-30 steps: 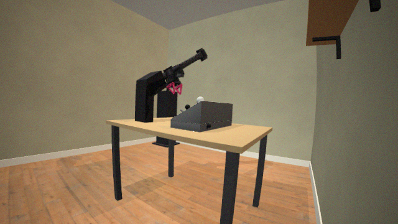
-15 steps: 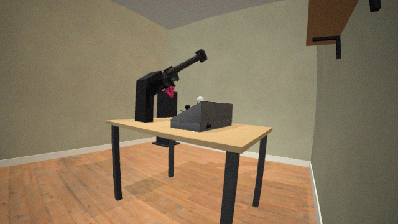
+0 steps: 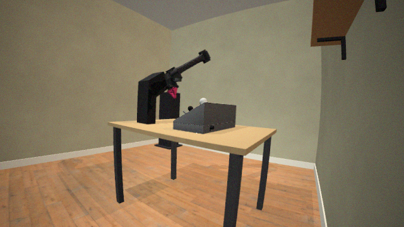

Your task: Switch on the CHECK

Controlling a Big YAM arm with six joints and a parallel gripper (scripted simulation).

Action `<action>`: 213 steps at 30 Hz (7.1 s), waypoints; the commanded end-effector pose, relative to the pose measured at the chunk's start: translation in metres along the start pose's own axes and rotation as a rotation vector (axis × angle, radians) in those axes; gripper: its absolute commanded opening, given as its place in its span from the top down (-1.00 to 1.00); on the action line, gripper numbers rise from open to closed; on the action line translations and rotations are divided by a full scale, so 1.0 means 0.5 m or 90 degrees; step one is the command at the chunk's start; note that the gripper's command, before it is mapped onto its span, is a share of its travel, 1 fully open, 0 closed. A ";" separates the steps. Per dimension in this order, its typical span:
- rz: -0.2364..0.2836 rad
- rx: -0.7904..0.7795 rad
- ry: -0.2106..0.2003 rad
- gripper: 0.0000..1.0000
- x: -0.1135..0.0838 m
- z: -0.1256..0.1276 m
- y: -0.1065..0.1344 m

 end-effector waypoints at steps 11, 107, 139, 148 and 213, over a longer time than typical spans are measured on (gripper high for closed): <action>-0.003 0.001 0.002 1.00 -0.001 -0.001 -0.001; -0.005 0.004 0.000 1.00 0.255 -0.003 0.002; -0.004 0.005 0.001 1.00 0.256 -0.004 0.003; -0.004 0.005 0.001 1.00 0.256 -0.004 0.003; -0.022 -0.004 0.000 1.00 0.246 0.005 -0.086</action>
Point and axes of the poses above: the point where the finger pads meet when closed, its own x axis out along the fingers, its own z axis across the jaws, y = z × x, the point moved 2 cm from there along -x, back along the fingers, and after that the axes turned 6 degrees about x, right-handed, at the moved point
